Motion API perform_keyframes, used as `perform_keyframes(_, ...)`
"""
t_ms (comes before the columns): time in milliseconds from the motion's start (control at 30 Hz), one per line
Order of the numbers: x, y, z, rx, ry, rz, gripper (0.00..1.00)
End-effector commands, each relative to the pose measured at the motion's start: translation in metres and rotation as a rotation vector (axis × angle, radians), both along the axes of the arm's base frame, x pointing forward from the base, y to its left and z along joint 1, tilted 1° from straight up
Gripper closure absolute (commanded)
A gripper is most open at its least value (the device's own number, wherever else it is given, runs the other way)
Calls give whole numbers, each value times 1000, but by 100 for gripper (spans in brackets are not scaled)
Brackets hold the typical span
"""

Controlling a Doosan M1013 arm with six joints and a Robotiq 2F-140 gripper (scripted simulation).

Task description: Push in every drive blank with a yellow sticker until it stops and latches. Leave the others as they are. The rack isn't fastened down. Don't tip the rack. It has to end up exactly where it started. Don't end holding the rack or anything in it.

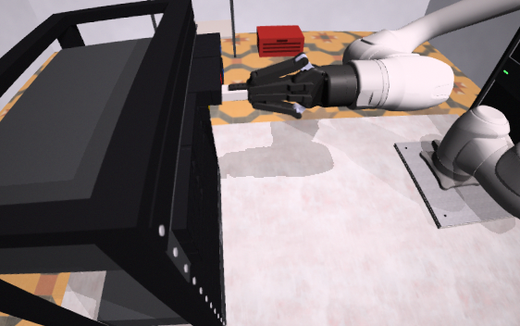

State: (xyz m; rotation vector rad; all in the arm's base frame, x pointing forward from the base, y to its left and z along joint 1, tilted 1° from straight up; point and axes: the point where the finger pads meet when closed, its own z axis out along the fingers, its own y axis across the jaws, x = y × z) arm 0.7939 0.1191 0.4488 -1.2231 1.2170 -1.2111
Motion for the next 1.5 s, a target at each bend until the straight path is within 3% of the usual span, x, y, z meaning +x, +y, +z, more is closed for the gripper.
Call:
perform_keyframes(0,3,-1,2,1,-2,0,100)
perform_keyframes(1467,10,-1,2,1,-2,0,100)
